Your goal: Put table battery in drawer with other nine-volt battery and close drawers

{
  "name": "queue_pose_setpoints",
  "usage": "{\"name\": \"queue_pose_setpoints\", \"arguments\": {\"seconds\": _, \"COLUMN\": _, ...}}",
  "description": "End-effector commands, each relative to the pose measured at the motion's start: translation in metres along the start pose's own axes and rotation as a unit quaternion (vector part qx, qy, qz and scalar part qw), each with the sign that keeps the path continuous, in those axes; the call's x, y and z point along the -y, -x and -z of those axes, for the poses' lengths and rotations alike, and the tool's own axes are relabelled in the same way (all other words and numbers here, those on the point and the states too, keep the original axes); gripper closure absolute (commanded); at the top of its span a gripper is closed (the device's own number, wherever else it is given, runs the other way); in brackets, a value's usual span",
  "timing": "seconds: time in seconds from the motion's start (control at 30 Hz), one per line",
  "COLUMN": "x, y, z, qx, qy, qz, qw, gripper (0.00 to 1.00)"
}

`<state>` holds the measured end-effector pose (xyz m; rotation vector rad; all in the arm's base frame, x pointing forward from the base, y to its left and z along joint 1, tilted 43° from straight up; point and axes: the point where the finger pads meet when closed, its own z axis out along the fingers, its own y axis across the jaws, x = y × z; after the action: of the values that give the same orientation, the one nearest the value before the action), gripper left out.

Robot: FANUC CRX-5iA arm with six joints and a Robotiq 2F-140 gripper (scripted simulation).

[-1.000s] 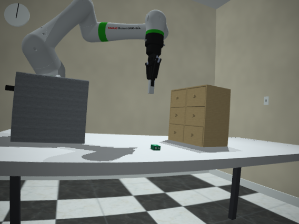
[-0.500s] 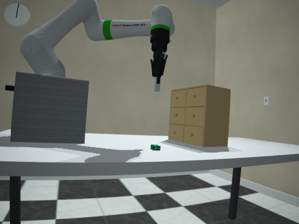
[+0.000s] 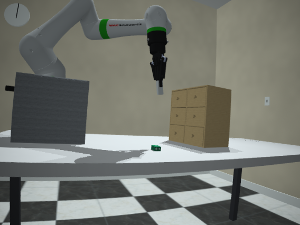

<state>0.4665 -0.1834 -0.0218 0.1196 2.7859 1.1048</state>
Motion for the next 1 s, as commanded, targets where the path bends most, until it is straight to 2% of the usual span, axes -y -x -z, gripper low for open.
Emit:
{"name": "queue_pose_setpoints", "arguments": {"seconds": 0.0, "x": 0.000, "y": 0.009, "z": -0.011, "qx": 0.051, "qy": 0.000, "qz": 0.000, "qw": 0.999, "gripper": 1.00}}
{"name": "queue_pose_setpoints", "arguments": {"seconds": 0.07, "x": 0.000, "y": 0.009, "z": -0.011, "qx": 0.051, "qy": 0.000, "qz": 0.000, "qw": 0.999, "gripper": 1.00}}
{"name": "queue_pose_setpoints", "arguments": {"seconds": 0.27, "x": 0.000, "y": 0.026, "z": -0.034, "qx": 0.157, "qy": 0.000, "qz": 0.000, "qw": 0.988, "gripper": 1.00}}
{"name": "queue_pose_setpoints", "arguments": {"seconds": 0.57, "x": 0.000, "y": 0.050, "z": -0.065, "qx": 0.293, "qy": 0.000, "qz": 0.000, "qw": 0.956, "gripper": 1.00}}
{"name": "queue_pose_setpoints", "arguments": {"seconds": 0.63, "x": 0.000, "y": 0.050, "z": -0.065, "qx": 0.293, "qy": 0.000, "qz": 0.000, "qw": 0.956, "gripper": 1.00}}
{"name": "queue_pose_setpoints", "arguments": {"seconds": 0.97, "x": 0.000, "y": 0.066, "z": -0.086, "qx": 0.387, "qy": 0.000, "qz": 0.000, "qw": 0.922, "gripper": 1.00}}
